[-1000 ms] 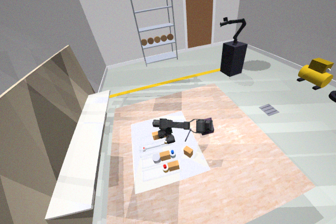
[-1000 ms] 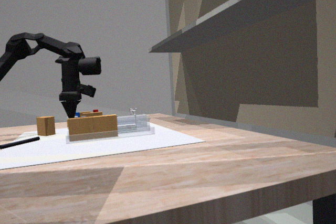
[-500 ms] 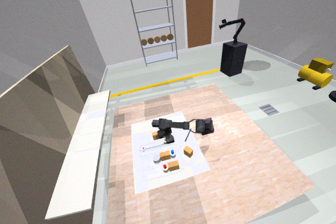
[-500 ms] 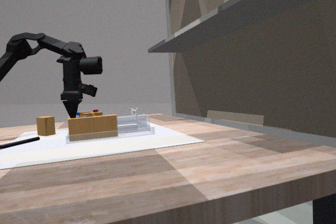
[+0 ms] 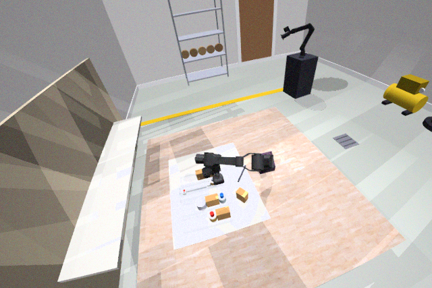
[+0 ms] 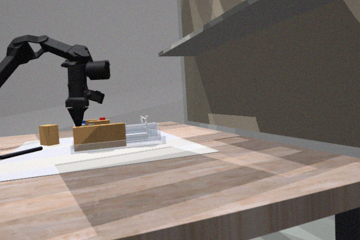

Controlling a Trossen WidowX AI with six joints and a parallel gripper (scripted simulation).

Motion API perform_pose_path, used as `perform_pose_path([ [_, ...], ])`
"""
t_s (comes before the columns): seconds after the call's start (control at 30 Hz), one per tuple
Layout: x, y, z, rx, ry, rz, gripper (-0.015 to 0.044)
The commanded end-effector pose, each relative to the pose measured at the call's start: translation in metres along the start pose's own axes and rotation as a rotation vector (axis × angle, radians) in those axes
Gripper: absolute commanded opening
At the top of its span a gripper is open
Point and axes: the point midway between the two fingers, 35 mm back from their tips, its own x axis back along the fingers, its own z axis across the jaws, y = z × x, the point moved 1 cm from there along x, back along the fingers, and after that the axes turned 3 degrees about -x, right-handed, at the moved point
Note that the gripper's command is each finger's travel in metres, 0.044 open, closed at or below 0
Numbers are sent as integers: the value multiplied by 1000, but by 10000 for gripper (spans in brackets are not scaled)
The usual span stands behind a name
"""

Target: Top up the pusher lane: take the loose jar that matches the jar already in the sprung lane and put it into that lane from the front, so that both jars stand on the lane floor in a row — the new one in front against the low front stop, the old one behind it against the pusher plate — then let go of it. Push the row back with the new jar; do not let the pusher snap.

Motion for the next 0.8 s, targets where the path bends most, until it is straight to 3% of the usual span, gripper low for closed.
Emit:
perform_pose_path([
  [0.0,2,7,2,16,3,-24,0],
  [0.77,0,7,2,16,3,-24,0],
])
